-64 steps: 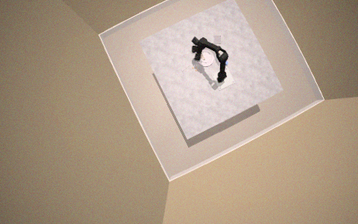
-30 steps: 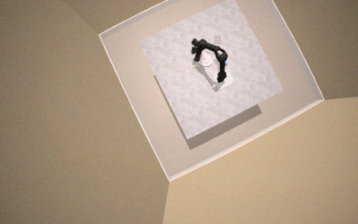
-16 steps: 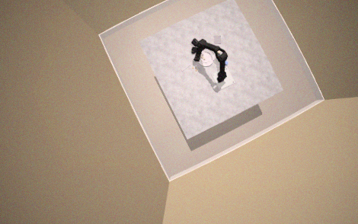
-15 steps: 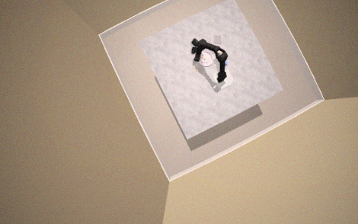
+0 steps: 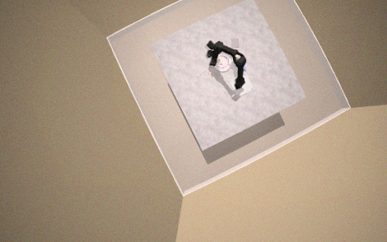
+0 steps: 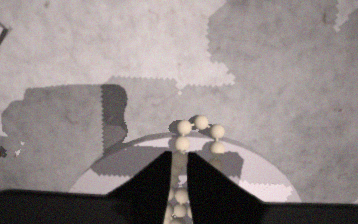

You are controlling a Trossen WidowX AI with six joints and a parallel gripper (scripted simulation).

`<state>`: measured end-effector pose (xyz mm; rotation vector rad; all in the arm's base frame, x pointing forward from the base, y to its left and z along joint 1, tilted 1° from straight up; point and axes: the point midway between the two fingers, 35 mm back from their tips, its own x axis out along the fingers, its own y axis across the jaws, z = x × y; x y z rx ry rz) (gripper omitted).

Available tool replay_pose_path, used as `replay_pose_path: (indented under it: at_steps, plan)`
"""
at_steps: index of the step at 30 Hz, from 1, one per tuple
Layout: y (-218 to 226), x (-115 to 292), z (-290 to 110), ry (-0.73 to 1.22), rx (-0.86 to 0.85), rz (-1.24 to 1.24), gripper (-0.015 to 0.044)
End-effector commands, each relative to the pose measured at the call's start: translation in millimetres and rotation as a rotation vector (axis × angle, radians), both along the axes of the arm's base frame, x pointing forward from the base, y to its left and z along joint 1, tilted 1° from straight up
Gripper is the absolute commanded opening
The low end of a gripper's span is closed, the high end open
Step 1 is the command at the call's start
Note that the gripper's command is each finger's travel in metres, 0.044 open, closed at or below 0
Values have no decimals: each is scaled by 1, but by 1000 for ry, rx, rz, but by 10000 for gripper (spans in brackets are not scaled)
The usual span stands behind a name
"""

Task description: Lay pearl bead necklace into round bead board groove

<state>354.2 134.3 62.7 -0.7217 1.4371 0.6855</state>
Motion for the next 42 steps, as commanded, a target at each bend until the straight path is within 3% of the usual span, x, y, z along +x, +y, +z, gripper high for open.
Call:
replay_pose_path:
  at_steps: [1,31,42]
  plan:
    - [1,0,13,-6,4,3,0]
    - [-79,-10,14,-5,-4,3,0]
    - [-81,-10,3,-5,-5,3,0]
